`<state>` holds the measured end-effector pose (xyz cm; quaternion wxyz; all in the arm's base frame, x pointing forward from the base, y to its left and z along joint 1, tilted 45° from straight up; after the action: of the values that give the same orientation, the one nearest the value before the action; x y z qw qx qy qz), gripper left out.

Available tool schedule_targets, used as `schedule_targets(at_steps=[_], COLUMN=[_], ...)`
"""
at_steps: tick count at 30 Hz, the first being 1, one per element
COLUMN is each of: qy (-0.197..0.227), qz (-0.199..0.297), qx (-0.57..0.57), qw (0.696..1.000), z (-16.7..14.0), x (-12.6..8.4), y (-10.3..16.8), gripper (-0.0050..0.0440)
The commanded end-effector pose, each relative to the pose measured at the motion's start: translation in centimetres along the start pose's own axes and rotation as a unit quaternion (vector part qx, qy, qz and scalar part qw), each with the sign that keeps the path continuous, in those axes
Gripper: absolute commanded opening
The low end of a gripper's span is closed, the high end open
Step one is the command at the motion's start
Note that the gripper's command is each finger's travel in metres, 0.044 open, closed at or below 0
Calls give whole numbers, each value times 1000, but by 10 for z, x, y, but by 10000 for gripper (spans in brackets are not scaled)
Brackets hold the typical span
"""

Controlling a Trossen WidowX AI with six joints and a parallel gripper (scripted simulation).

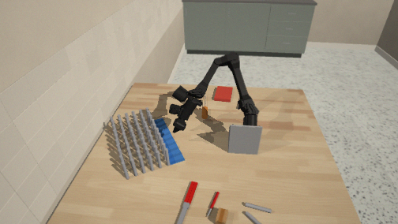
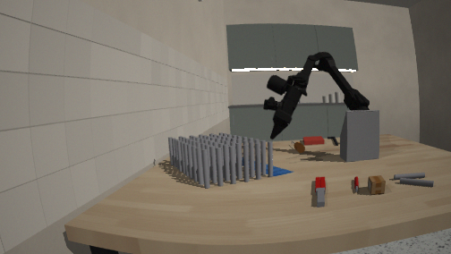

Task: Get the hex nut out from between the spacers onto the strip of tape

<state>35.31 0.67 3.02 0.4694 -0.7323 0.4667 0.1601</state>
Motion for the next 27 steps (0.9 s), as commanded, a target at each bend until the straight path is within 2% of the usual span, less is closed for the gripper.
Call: schedule_targets(at_steps=[1, 3, 5, 7, 9, 11, 27], qy=[-9, -10, -10, -10, -11, -10, -6], qz=[-14, -12, -10, -10, -1, -8, -22], qx=[-2, -1, -2, -2, -10, -6, 3], qw=[1000, 1000, 1000, 1000, 1000, 1000, 1000], z=[2, -1, -6, -6, -12, -14, -17], x=[1, 14, 37, 37, 56, 63, 66], y=[-4, 2, 14, 14, 30, 32, 28], gripper=[400, 400, 400, 400, 400, 400, 400])
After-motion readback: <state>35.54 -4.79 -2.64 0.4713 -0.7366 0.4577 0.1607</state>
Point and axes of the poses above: the point midway between the two fingers, 35 mm back from their tips, its own x axis out along the fingers, its own z axis across the jaws, y = z × x, the point moved 5 cm from there along -x, back along the fingers, and after that the axes turned 13 degrees about x, right-handed, at the moved point
